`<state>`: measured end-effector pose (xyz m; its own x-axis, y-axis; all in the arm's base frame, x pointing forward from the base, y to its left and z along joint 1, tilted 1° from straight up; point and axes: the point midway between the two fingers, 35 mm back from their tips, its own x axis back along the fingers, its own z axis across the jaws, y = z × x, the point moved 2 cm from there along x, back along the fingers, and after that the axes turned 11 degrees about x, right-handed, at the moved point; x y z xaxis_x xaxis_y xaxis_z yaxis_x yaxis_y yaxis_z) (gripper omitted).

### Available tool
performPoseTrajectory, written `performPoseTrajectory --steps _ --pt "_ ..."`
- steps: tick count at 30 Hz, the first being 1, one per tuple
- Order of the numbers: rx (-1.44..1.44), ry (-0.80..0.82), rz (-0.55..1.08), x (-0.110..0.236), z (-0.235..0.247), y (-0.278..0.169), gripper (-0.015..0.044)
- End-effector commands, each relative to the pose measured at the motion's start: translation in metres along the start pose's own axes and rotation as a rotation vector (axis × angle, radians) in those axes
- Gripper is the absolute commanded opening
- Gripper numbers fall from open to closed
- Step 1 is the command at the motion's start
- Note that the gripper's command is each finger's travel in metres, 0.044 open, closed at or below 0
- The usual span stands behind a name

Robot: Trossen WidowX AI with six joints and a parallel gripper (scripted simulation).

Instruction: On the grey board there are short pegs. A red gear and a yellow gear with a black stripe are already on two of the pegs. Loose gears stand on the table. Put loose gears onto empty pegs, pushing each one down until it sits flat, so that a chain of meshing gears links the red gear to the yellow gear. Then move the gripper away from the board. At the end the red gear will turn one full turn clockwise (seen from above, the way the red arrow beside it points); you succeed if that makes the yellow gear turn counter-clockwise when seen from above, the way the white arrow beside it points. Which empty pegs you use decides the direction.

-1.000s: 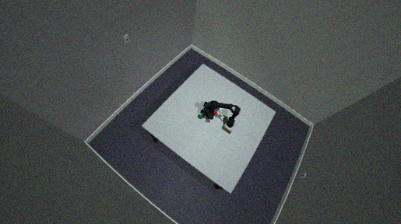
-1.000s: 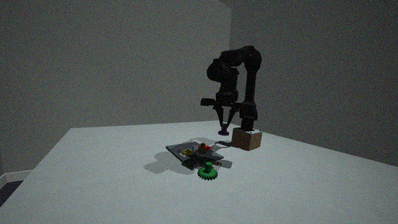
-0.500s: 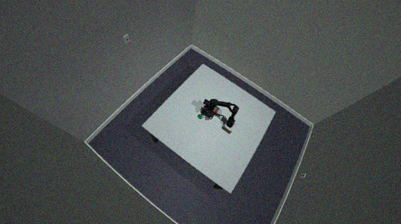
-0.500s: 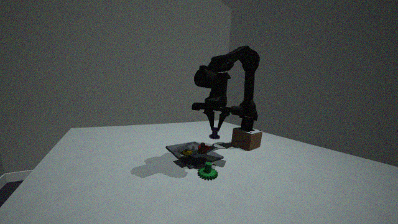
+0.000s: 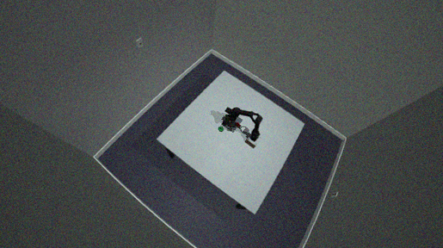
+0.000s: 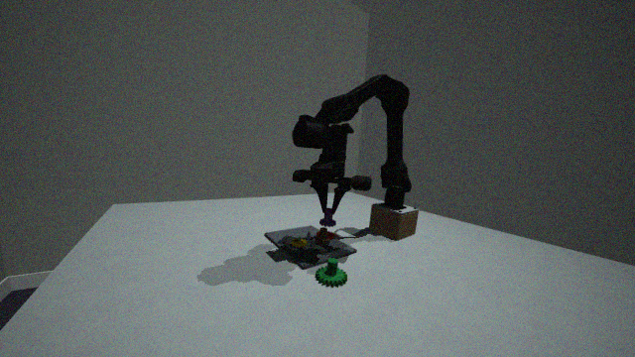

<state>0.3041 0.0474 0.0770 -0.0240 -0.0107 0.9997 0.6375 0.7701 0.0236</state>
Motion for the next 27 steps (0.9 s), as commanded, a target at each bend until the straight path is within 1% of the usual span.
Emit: performPoseTrajectory --steps 1,11,20,27 --pt "0.005 -0.001 -0.007 -0.005 -0.01 -0.002 0.0" --pt "0.013 -0.005 -0.008 -0.018 -0.033 -0.012 0.0" --pt "0.009 -0.006 -0.008 -0.017 -0.035 -0.013 0.0" --pt "-0.121 -0.005 -0.009 -0.017 -0.035 -0.013 0.0"
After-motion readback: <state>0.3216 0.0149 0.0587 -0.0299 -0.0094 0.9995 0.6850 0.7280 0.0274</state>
